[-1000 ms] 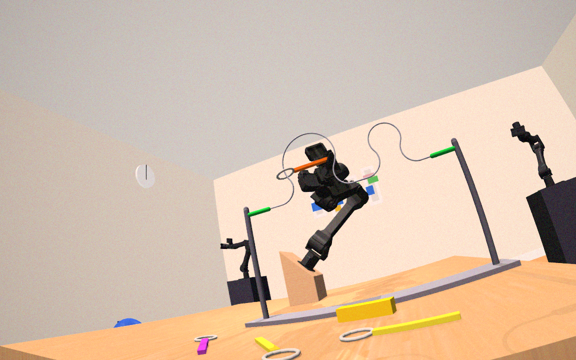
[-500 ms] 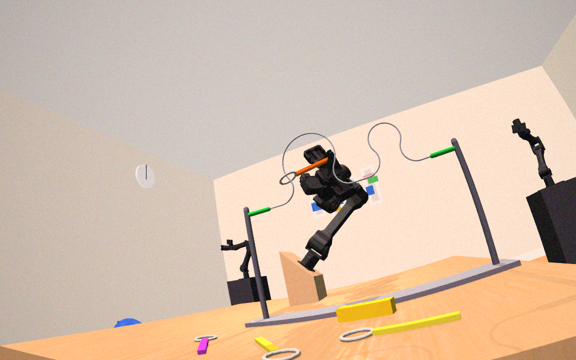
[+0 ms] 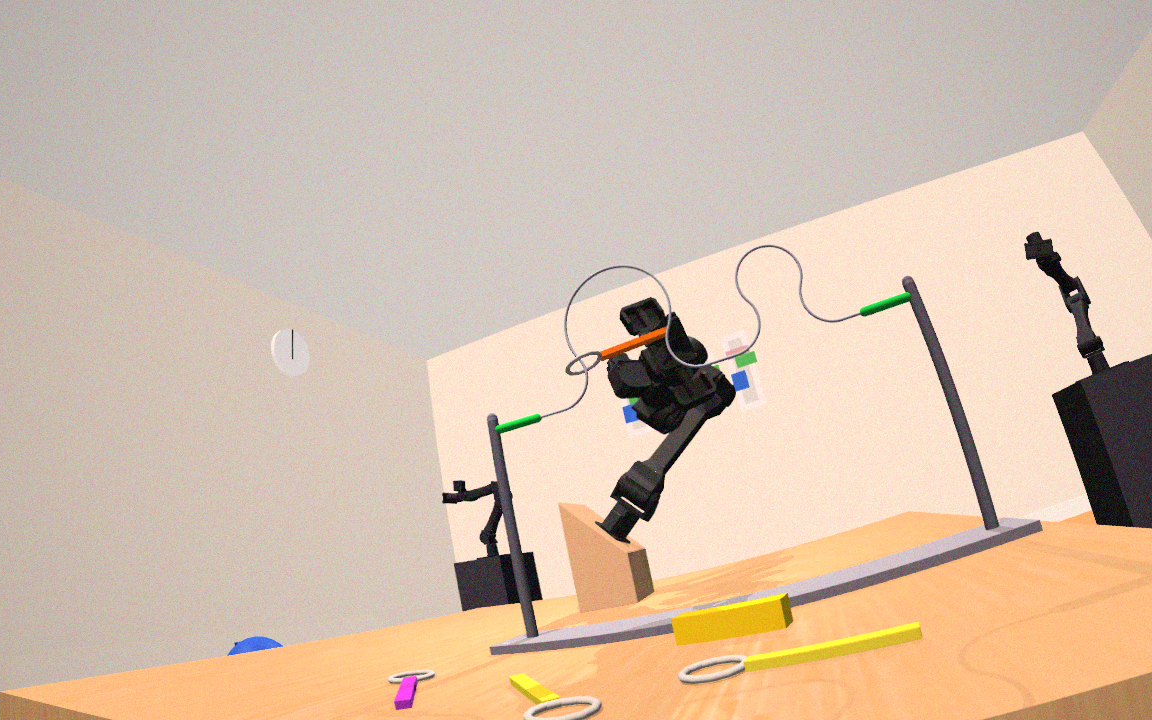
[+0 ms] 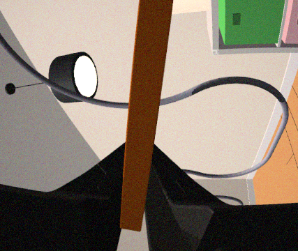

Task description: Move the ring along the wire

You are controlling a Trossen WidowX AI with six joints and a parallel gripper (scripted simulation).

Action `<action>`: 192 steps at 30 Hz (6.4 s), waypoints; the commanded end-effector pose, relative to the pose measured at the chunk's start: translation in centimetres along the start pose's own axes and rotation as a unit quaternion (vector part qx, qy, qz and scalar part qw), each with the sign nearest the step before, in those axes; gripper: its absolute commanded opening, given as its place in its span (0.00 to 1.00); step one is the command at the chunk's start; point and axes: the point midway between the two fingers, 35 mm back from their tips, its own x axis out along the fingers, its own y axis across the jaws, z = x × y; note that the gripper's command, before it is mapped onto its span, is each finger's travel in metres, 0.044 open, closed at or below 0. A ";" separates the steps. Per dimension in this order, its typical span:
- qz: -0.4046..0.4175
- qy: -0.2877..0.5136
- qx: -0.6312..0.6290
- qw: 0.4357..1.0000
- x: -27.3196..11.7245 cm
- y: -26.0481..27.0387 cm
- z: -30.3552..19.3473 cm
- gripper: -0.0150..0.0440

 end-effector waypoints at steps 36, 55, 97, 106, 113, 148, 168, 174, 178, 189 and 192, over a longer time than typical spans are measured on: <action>-0.178 0.009 -0.375 0.910 -3.1 -11.9 5.0 0.00; -0.266 0.036 -0.553 0.788 -6.6 -15.0 10.9 0.00; -0.344 0.063 -0.711 0.610 -11.4 -13.7 19.9 0.00; -0.344 0.062 -0.712 0.608 -11.8 -13.4 20.7 0.00; -0.344 0.062 -0.713 0.608 -12.1 -13.2 21.4 0.00; -0.344 0.062 -0.713 0.608 -13.1 -14.2 22.9 0.00; -0.343 0.064 -0.714 0.607 -13.0 -14.2 22.8 0.44; -0.344 0.063 -0.714 0.607 -14.0 -13.4 22.3 0.53; -0.345 0.062 -0.713 0.607 -15.4 -12.5 21.7 0.53; -0.345 0.061 -0.713 0.608 -16.9 -11.6 20.9 0.53; -0.345 0.061 -0.713 0.608 -16.9 -11.6 20.9 0.53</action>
